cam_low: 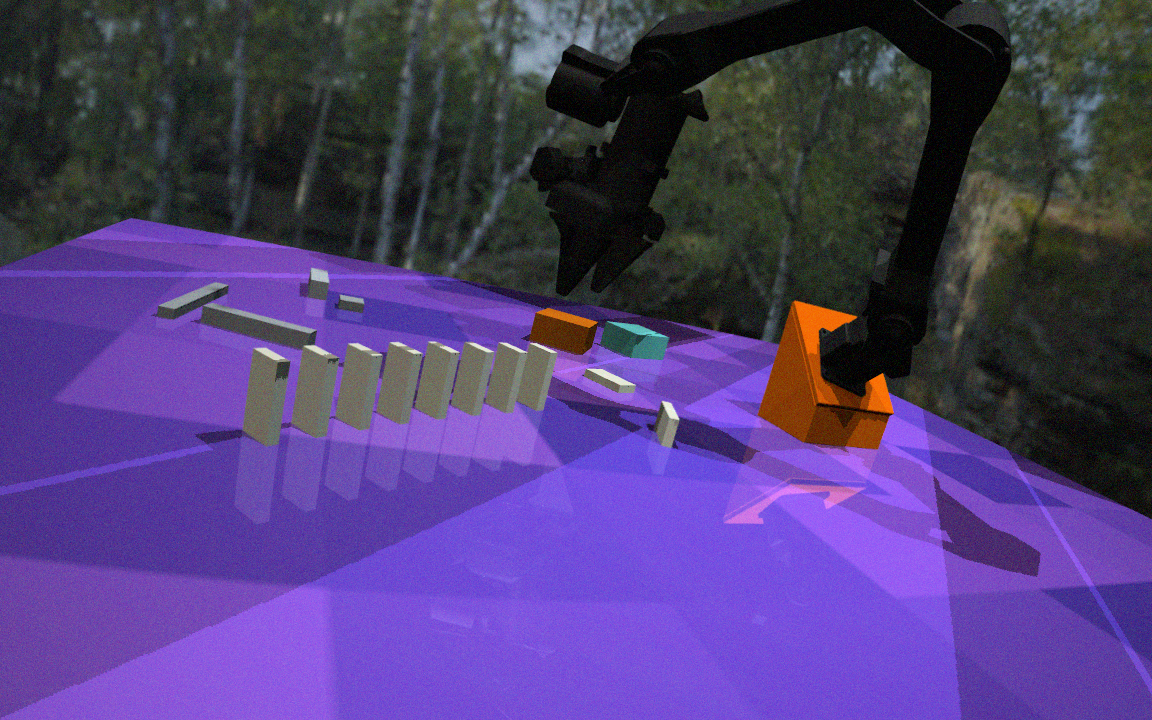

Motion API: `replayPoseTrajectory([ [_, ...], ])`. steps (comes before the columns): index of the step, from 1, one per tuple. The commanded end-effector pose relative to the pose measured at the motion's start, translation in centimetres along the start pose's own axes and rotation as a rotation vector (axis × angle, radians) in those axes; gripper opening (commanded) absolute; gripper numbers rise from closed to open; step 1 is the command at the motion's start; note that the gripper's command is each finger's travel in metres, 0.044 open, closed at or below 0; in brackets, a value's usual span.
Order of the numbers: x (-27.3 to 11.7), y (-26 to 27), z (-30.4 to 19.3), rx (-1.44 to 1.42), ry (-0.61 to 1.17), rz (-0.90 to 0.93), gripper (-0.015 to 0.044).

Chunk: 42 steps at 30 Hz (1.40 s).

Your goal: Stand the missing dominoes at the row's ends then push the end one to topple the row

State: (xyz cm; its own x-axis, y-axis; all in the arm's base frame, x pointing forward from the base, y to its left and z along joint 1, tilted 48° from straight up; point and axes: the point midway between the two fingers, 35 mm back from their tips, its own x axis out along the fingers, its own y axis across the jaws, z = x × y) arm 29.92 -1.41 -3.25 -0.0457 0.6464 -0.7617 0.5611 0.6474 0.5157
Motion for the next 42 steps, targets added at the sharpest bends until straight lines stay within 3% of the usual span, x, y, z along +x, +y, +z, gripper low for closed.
replayPoseTrajectory([
  [1, 0.7, -4.7, -0.9, 0.346, 0.131, -0.021, 0.044],
  [8, 0.9, -5.7, -1.5, 0.416, 0.16, -0.026, 0.044],
  [16, 7.0, -5.6, -2.9, 0.416, 0.162, -0.024, 0.044],
  [35, 8.7, -5.6, -3.1, 0.416, 0.163, -0.023, 0.044],
  [42, 8.7, -5.6, -3.1, 0.416, 0.163, -0.023, 0.0256],
])
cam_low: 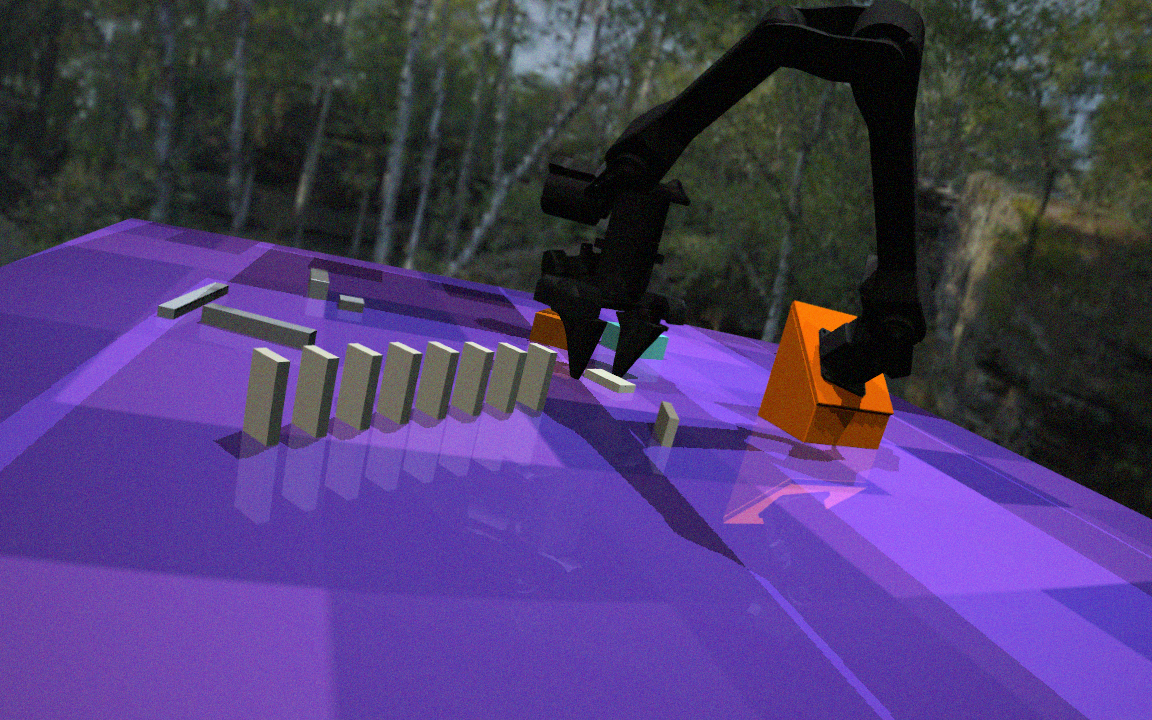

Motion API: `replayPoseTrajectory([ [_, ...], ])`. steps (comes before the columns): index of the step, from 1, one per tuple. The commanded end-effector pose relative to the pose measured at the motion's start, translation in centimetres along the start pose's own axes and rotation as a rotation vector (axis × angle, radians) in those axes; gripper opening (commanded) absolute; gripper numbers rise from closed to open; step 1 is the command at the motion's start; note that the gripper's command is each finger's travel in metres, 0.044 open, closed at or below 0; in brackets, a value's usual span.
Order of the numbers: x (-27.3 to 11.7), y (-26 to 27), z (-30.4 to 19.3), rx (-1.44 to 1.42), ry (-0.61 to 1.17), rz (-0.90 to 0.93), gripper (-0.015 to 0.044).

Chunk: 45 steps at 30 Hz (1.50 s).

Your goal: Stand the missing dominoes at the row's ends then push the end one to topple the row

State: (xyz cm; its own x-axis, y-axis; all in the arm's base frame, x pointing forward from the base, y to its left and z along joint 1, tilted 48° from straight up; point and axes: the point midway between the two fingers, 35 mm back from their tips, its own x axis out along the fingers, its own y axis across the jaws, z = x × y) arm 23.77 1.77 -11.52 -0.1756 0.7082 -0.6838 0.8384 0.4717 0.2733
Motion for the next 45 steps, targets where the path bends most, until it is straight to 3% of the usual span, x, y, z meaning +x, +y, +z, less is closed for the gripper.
replayPoseTrajectory([
  [1, 0.0, 0.0, 0.0, 0.005, 0.001, 0.004, 0.023],
  [6, 0.0, 0.0, 0.0, 0.005, 0.001, 0.004, 0.0107],
  [17, -0.7, 0.0, 0.0, 0.005, 0.001, 0.003, 0.0107],
  [30, -15.9, -0.1, -0.9, 0.007, -0.003, 0.0, 0.0107],
  [35, -16.2, 0.0, -0.3, 0.001, -0.003, 0.0, 0.0107],
  [45, -16.3, 1.0, 8.8, -0.079, -0.009, 0.0, 0.0107],
])
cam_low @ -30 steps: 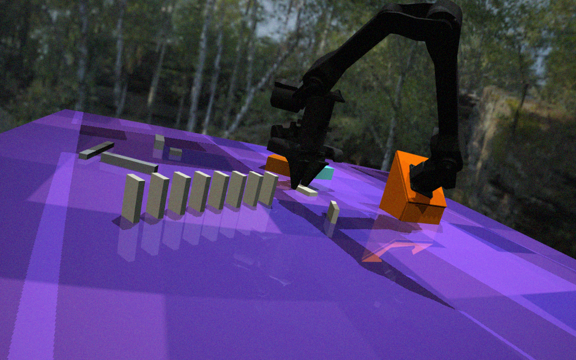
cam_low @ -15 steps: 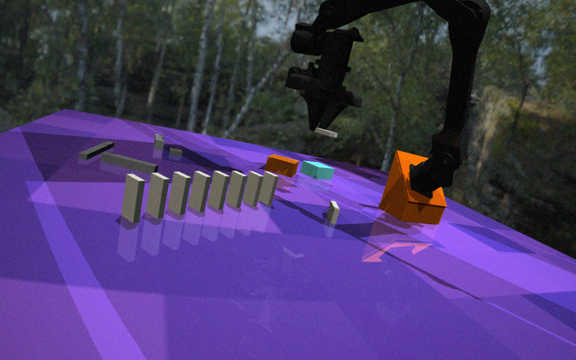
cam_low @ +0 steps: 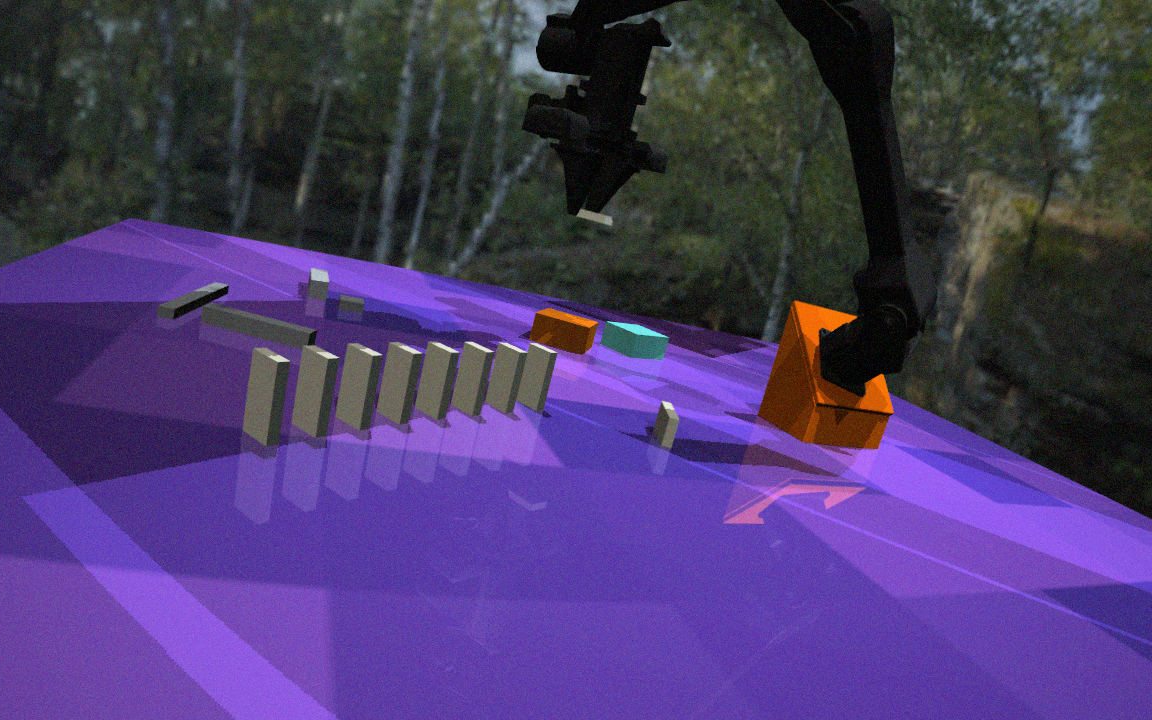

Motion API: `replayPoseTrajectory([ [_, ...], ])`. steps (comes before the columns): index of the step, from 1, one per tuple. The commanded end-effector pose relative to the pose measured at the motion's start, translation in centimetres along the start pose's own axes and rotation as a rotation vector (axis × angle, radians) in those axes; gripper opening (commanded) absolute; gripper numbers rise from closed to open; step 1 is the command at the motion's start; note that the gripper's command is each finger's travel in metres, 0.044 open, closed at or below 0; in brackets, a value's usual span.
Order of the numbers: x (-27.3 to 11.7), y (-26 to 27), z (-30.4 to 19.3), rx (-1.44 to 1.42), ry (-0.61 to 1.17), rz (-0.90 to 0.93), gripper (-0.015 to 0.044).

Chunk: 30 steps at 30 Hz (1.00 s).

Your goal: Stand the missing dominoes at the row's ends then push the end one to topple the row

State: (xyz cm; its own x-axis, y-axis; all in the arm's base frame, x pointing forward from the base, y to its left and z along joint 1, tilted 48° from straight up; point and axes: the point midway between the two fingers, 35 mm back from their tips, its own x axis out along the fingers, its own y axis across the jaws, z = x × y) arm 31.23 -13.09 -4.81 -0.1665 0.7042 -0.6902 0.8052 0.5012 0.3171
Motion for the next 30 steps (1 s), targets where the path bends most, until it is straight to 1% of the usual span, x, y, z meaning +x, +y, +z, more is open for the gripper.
replayPoseTrajectory([
  [1, 0.2, -0.2, 1.8, -0.018, 0.002, -0.003, 0.0107],
  [8, 1.3, -0.4, 2.5, -0.028, -0.051, -0.052, 0.0107],
  [30, 5.4, -1.4, 5.3, -0.064, -0.352, -0.24, 0.0107],
])
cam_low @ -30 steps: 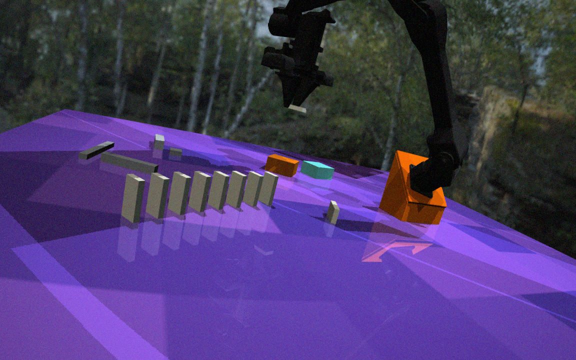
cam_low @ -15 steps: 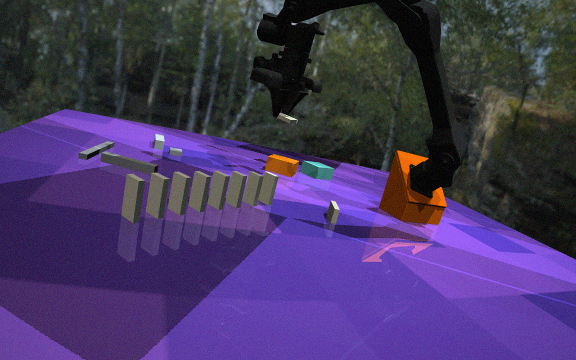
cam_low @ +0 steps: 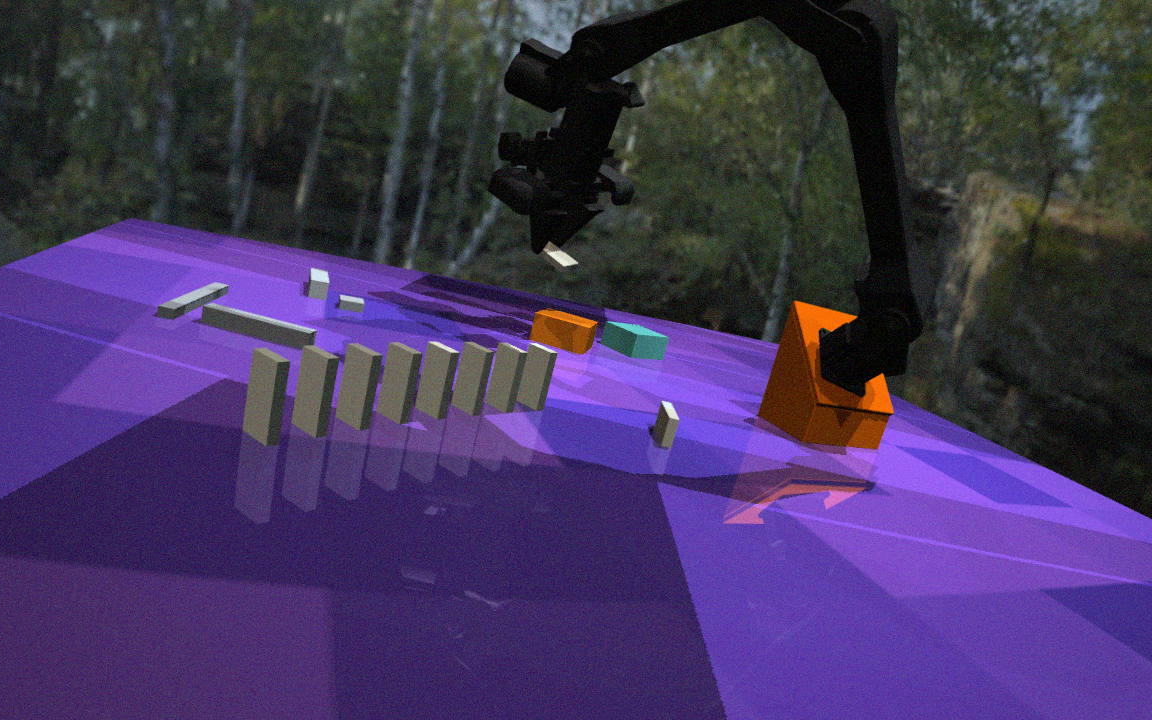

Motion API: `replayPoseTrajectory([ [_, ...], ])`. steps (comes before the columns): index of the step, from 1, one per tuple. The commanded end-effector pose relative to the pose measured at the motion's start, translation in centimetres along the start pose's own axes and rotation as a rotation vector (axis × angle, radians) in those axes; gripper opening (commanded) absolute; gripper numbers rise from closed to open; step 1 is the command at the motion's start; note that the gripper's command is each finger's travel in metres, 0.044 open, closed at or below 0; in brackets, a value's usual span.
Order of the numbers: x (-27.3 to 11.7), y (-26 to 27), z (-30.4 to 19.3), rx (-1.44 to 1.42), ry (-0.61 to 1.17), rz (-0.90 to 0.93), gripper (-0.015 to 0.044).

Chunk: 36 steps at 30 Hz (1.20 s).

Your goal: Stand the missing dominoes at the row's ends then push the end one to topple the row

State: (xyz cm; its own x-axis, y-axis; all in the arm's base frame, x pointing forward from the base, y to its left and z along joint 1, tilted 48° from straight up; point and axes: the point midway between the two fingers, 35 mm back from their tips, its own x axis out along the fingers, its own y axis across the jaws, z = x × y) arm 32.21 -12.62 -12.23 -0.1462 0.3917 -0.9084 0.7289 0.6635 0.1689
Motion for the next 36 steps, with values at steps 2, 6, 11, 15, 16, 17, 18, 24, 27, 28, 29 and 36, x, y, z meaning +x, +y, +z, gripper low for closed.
replayPoseTrajectory([
  [2, 0.4, 0.0, 0.2, 0.003, -0.07, -0.03, 0.0107],
  [6, 1.0, 0.0, 0.4, 0.002, -0.13, -0.054, 0.0107],
  [11, 1.6, 0.1, 0.6, 0.004, -0.208, -0.079, 0.0107],
  [15, 1.9, 0.2, 0.7, 0.007, -0.272, -0.095, 0.0107],
  [16, 2.0, 0.2, 0.7, 0.008, -0.288, -0.098, 0.0107],
  [17, 2.0, 0.2, 0.7, 0.009, -0.304, -0.101, 0.0107],
  [18, 2.1, 0.3, 0.7, 0.01, -0.32, -0.104, 0.0107],
  [24, 2.3, 0.4, 0.7, 0.018, -0.418, -0.117, 0.0107],
  [27, 2.4, 0.5, 0.6, 0.023, -0.467, -0.121, 0.0107],
  [28, 2.4, 0.5, 0.6, 0.025, -0.484, -0.121, 0.0107],
  [29, 2.4, 0.6, 0.6, 0.027, -0.5, -0.122, 0.0107],
  [36, 2.2, 0.8, 0.2, 0.044, -0.616, -0.118, 0.0107],
])
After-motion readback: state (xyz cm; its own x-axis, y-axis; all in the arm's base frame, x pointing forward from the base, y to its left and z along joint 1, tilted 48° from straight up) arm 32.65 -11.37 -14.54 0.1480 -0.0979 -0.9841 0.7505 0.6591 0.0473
